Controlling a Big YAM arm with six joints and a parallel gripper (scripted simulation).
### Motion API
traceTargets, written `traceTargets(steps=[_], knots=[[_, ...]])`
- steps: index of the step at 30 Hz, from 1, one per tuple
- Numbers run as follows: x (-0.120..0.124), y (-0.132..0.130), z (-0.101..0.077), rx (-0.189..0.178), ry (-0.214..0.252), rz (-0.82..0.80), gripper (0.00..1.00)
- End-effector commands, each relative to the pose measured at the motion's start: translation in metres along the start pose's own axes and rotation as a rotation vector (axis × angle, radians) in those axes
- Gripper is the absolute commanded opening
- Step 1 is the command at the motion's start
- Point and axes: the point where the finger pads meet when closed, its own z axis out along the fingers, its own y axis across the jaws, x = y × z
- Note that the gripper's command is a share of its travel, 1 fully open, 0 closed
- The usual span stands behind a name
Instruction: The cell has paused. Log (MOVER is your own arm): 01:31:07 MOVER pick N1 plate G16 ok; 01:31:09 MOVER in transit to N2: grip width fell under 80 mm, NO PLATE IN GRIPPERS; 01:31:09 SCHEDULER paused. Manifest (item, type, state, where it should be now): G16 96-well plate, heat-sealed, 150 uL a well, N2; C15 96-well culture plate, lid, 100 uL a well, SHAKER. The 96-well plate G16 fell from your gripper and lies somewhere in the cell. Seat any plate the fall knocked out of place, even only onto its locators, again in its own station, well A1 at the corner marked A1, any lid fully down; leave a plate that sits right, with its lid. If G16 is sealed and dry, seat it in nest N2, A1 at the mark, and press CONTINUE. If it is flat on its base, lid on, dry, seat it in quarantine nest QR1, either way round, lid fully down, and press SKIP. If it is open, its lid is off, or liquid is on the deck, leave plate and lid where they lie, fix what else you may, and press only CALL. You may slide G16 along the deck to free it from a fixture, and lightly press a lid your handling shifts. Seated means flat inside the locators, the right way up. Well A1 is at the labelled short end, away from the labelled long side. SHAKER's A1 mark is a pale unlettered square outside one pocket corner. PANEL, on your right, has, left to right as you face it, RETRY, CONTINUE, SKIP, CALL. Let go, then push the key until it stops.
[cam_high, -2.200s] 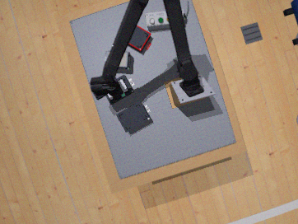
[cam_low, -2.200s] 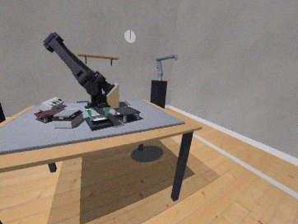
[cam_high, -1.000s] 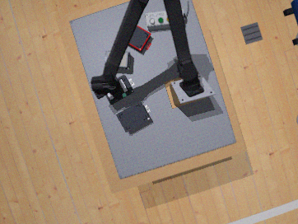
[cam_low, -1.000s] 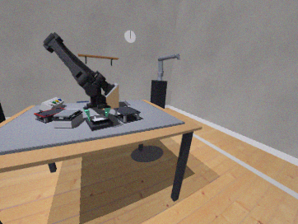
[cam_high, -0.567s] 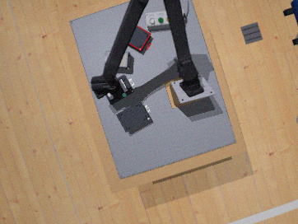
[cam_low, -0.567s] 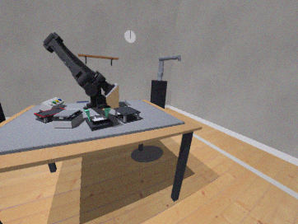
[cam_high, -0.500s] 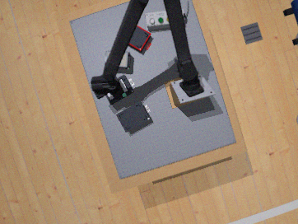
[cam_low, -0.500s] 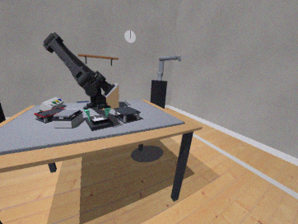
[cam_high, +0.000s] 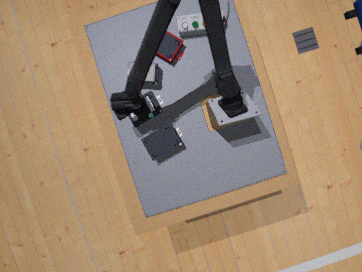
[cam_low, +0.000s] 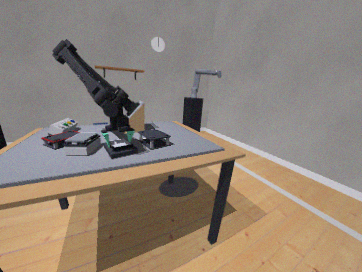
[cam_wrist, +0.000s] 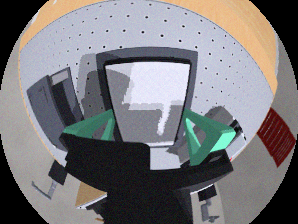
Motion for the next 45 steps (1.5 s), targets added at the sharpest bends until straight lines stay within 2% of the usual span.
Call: traceTargets(steps=[1, 20, 23, 26, 28, 32, 34, 35, 37, 41, 43, 44, 45], knots=[[0.023, 0.004, 0.021, -0.009, 0.069, -0.026, 1.0], [0.023, 0.004, 0.021, -0.009, 0.069, -0.026, 1.0], [0.025, 0.004, 0.013, -0.011, 0.075, -0.011, 1.0], [0.022, -0.005, -0.003, -0.001, 0.055, 0.012, 1.0], [0.013, 0.002, -0.018, 0.004, 0.03, -0.013, 1.0], [0.002, -0.006, -0.032, 0.01, 0.013, 0.006, 1.0], [0.002, -0.006, -0.032, 0.01, 0.013, 0.006, 1.0], [0.0, 0.001, -0.028, 0.004, 0.028, -0.011, 1.0], [-0.001, -0.008, -0.041, 0.011, 0.008, 0.011, 1.0], [-0.002, -0.009, -0.05, 0.011, 0.006, 0.012, 1.0], [0.006, -0.008, -0.035, 0.001, 0.044, 0.015, 1.0], [0.006, -0.007, -0.033, -0.001, 0.05, 0.013, 1.0], [0.007, -0.003, -0.039, 0.001, 0.032, -0.001, 1.0]])
